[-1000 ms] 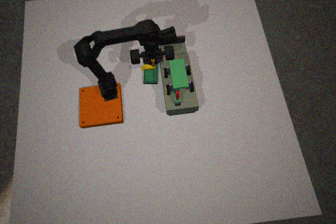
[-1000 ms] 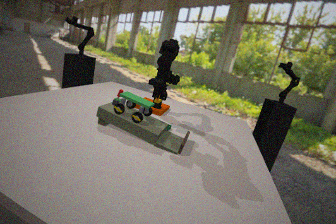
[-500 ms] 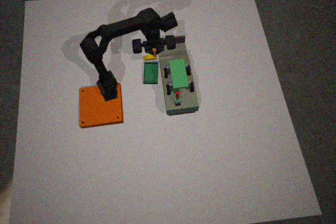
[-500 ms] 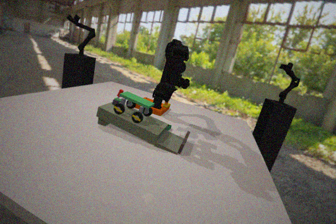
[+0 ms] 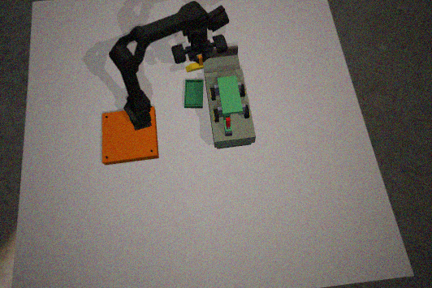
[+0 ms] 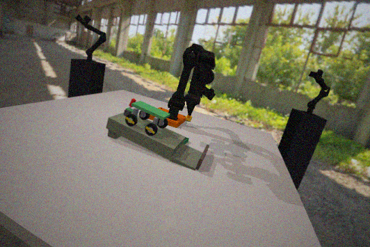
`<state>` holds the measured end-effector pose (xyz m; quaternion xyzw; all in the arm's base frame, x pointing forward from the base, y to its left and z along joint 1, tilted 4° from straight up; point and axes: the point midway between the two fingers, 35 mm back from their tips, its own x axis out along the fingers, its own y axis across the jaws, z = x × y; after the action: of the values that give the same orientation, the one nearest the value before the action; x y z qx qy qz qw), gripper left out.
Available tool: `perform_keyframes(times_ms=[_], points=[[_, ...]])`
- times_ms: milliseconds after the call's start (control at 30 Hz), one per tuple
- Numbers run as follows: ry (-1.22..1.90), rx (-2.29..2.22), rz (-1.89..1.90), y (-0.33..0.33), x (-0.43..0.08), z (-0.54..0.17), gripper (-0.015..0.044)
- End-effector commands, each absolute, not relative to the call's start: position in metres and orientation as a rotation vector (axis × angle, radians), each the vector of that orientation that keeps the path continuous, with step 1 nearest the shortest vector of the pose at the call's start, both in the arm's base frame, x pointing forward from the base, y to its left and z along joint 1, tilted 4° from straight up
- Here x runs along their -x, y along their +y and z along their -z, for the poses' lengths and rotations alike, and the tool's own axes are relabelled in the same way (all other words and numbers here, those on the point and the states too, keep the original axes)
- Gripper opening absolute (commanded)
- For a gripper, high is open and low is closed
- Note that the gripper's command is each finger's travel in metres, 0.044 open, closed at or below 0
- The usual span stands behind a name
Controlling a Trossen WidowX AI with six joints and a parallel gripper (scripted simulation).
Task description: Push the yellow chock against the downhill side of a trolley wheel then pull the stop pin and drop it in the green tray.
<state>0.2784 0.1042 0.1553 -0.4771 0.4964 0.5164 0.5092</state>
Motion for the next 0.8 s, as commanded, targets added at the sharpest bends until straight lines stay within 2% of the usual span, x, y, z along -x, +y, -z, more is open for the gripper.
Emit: perform_keyframes(times_ms=[0, 767], points=[[1.134, 1.257, -1.34, 0.1057, -0.2803, -0.1568, 0.0], [0.641, 1.835, -1.898, 0.1079, -0.2807, -0.1568, 0.0]])
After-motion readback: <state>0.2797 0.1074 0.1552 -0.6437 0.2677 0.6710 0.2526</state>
